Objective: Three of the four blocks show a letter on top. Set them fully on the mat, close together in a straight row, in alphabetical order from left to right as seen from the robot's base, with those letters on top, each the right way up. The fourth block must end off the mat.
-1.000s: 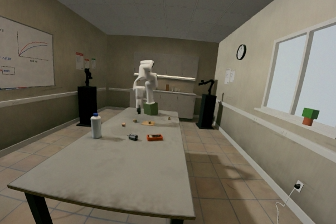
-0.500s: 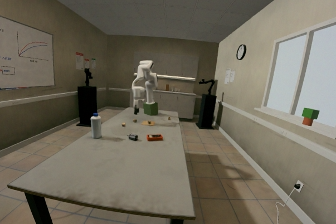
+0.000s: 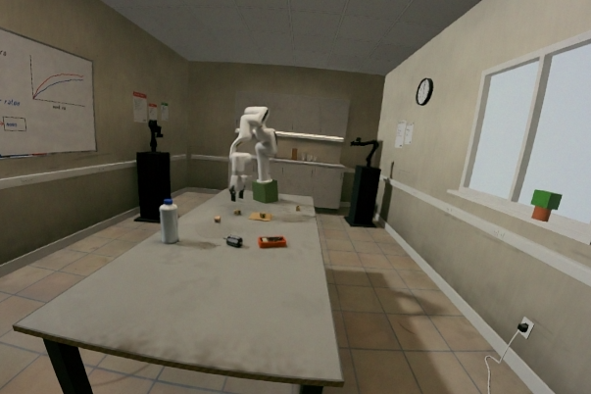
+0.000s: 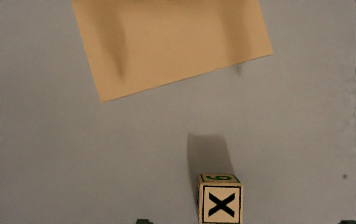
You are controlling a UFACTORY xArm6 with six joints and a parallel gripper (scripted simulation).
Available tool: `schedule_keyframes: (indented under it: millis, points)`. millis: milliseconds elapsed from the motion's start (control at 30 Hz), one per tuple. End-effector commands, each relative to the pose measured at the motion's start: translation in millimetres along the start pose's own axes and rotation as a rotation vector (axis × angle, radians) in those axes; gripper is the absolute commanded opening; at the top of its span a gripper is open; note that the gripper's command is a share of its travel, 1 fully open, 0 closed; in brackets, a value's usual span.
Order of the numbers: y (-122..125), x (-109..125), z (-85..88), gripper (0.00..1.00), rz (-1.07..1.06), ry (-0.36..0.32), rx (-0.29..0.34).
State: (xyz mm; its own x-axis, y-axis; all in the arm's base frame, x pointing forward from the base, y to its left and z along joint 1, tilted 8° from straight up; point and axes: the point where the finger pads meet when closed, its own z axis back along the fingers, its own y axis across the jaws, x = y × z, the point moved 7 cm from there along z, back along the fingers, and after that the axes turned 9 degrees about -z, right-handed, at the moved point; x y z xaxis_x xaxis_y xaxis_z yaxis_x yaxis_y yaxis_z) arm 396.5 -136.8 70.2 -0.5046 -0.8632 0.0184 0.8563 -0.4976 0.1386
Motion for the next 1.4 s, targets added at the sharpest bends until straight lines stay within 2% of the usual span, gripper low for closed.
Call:
schedule_keyframes:
  millis: [0,1067,1367]
  points:
    - [1.3,0.2,0.8,0.69,-0.019,-0.009,0.009]
    - [1.3,0.2,0.5,0.69,-0.019,-0.009,0.009]
    - [1.3,0.0,-4.3,0.69,-0.019,-0.010,0.009]
